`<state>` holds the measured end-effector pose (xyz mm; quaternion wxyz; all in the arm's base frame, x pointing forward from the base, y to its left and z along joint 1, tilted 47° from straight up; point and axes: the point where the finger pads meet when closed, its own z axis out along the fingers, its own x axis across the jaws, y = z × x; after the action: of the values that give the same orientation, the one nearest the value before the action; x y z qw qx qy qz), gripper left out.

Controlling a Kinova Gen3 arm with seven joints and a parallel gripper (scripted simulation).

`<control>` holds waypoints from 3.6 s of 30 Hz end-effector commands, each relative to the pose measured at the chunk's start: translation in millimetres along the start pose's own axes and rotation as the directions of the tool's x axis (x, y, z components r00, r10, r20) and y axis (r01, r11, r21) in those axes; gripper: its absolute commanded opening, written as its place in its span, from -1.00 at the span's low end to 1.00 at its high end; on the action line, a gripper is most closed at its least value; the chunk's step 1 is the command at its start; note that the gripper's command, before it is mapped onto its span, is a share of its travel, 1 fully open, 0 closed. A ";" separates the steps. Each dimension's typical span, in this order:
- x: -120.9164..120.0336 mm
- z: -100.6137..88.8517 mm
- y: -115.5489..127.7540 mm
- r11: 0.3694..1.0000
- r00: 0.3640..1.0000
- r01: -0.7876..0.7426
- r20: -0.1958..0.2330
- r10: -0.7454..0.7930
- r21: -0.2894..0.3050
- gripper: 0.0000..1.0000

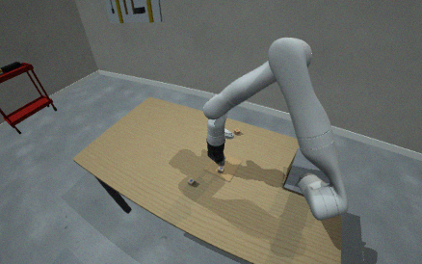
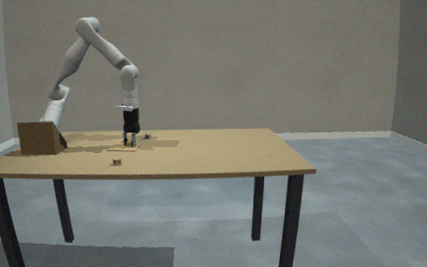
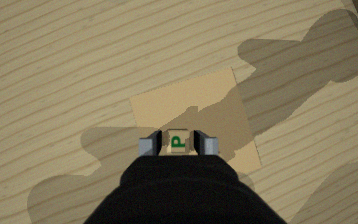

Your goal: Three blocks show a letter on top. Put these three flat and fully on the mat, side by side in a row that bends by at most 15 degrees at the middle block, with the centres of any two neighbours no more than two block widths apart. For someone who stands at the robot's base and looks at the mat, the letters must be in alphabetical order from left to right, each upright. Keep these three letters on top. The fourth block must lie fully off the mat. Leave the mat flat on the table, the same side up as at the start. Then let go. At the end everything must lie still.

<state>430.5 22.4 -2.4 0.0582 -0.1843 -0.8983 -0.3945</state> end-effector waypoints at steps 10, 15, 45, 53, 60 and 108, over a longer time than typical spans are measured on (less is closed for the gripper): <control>-0.1 1.2 -1.1 1.000 1.000 -0.009 0.002 0.009 0.000 0.67; -0.1 1.2 -1.1 1.000 1.000 -0.009 0.002 0.009 0.000 0.67; -0.1 1.2 -1.1 1.000 1.000 -0.009 0.002 0.009 0.000 -0.01; -0.1 1.2 -1.1 1.000 1.000 -0.009 0.002 0.009 0.000 -0.01; -0.1 1.2 -1.1 1.000 1.000 -0.009 0.002 0.009 0.000 -0.01; -0.9 -99.6 -1.8 1.000 1.000 -0.011 0.005 0.011 0.000 -0.01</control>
<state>426.2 -49.7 61.0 0.0604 -0.1932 -0.8971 -0.3928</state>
